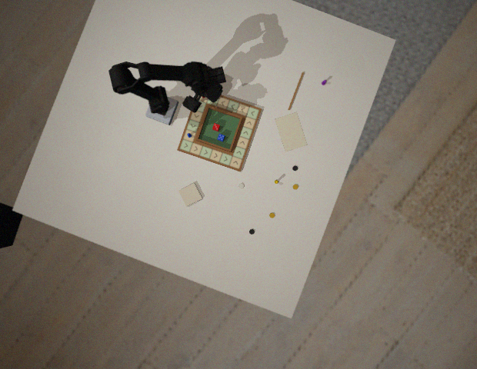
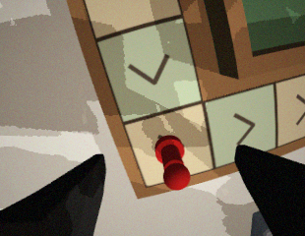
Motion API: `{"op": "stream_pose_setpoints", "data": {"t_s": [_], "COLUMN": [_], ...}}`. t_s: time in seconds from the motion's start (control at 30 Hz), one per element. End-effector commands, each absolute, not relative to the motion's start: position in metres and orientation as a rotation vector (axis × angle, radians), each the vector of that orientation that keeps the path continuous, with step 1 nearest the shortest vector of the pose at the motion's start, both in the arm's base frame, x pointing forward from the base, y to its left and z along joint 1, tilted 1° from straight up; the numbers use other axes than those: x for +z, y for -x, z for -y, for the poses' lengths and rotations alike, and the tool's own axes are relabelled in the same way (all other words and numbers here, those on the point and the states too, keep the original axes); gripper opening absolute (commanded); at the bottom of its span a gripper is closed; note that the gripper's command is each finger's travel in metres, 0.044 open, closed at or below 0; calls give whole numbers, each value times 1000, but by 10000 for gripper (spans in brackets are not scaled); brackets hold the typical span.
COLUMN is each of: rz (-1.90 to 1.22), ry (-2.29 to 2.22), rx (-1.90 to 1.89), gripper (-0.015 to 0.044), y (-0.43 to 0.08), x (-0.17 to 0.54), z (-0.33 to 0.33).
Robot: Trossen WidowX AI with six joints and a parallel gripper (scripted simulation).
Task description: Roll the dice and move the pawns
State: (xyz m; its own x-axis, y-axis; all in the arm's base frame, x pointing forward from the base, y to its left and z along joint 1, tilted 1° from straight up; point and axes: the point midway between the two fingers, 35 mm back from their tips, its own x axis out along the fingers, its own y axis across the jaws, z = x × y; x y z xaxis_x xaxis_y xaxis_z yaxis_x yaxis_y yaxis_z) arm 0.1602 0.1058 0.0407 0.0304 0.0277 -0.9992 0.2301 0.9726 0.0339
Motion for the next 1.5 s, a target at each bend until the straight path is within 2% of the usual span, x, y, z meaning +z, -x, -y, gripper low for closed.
{"op": "stream_pose_setpoints", "data": {"t_s": [0.0, 0.1, 0.23, 0.53, 1.03, 1.47], "rz": [-1534, -1537, -1537, -1539, -1466, -1461], "ry": [-207, -206, -205, 68, 575, 592], "rx": [-158, -166, -166, 87, 564, 580], "gripper": [440, 440, 440, 204, 200, 200], "y": [-161, -159, -158, -181, -161, -159], "x": [52, 85, 88, 89, 91, 92], "z": [-106, -104, -104, -40, 77, 79]}}
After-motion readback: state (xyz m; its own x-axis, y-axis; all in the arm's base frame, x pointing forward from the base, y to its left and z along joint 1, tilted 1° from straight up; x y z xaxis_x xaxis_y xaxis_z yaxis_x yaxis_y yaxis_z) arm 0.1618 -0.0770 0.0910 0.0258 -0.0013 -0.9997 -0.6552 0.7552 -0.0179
